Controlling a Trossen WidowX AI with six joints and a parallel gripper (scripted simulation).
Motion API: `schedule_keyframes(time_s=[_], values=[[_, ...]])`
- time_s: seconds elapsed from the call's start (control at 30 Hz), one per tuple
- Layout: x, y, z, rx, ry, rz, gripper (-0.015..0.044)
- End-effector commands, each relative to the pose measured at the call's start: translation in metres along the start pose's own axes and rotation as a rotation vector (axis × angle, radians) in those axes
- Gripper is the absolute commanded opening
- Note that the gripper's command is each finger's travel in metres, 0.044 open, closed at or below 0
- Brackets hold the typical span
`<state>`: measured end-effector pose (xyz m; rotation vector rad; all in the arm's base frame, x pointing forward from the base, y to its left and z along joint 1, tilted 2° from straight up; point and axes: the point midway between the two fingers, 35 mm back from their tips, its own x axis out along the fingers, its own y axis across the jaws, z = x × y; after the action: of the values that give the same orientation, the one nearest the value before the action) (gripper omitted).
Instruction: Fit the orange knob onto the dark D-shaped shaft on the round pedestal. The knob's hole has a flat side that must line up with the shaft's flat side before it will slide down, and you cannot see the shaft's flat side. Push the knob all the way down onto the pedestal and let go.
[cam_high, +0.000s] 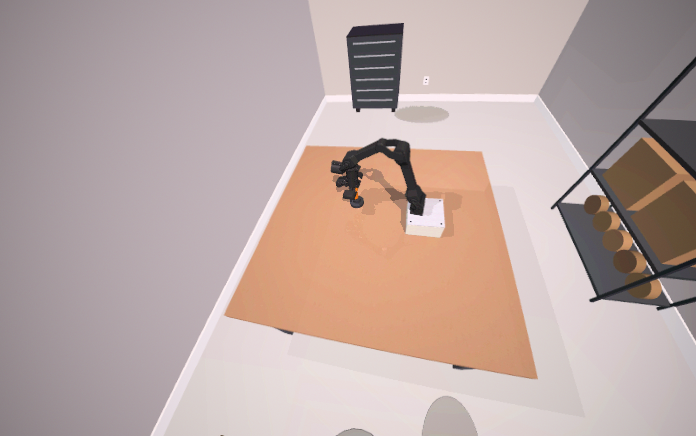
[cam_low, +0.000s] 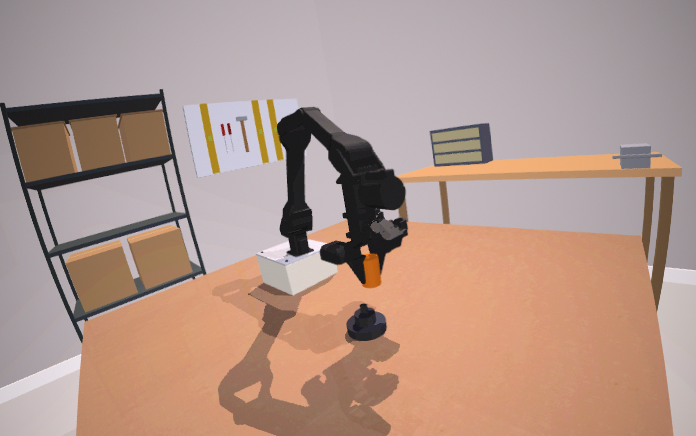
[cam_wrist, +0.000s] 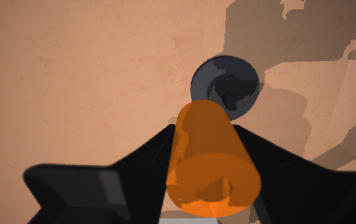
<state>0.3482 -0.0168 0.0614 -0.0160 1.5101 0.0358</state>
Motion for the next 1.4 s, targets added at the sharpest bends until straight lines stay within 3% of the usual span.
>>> schedule_keyframes(time_s=[0.0,0.63,1.37], values=[[0.003,-0.01,0.002,-0.003,-0.003,0.004,0.0],[0.035,-0.035,0.003,-0.003,-0.003,0.002,0.0],[0.034,-0.034,0.003,0.001,-0.003,0.002,0.0]])
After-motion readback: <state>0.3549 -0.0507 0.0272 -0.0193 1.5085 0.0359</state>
